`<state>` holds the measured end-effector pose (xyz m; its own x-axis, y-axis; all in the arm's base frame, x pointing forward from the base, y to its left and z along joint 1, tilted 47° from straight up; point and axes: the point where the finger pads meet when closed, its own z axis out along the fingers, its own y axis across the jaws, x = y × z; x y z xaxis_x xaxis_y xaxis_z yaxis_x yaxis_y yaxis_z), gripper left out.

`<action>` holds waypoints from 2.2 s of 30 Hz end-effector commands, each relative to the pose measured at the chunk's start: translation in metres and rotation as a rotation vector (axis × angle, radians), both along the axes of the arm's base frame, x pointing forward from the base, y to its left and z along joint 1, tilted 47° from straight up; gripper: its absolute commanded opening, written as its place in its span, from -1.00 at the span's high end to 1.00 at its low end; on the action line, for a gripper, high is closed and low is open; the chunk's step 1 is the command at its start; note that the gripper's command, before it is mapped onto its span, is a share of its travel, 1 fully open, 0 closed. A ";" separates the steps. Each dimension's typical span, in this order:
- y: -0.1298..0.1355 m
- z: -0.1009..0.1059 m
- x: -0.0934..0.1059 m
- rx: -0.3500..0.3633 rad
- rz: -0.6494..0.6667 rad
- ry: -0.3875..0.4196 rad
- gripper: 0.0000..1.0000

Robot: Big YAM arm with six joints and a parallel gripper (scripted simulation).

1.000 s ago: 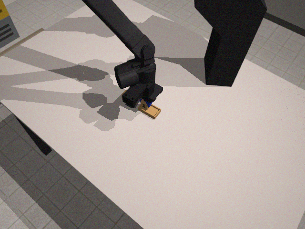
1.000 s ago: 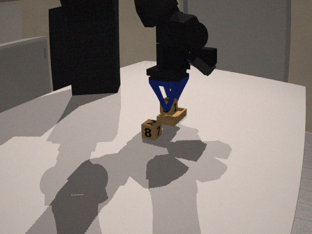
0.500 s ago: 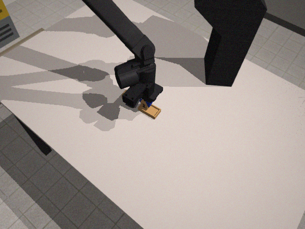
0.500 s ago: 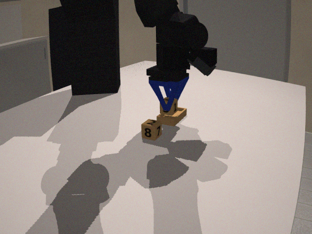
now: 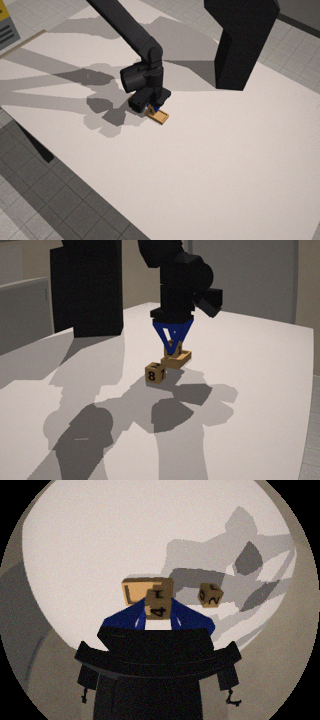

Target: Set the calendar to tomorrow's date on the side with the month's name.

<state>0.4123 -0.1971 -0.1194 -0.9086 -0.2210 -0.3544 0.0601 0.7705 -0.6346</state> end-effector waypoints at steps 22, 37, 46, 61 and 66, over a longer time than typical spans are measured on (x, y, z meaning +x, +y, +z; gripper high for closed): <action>-0.007 0.008 0.006 0.000 -0.012 -0.018 0.45; -0.007 0.008 0.006 0.000 -0.012 -0.018 0.45; -0.007 0.007 0.005 0.001 -0.016 -0.024 0.45; -0.006 0.006 0.004 0.002 -0.016 -0.025 0.45; -0.006 0.006 0.004 0.002 -0.016 -0.025 0.45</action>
<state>0.4145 -0.1981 -0.1184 -0.9084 -0.2202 -0.3555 0.0615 0.7706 -0.6343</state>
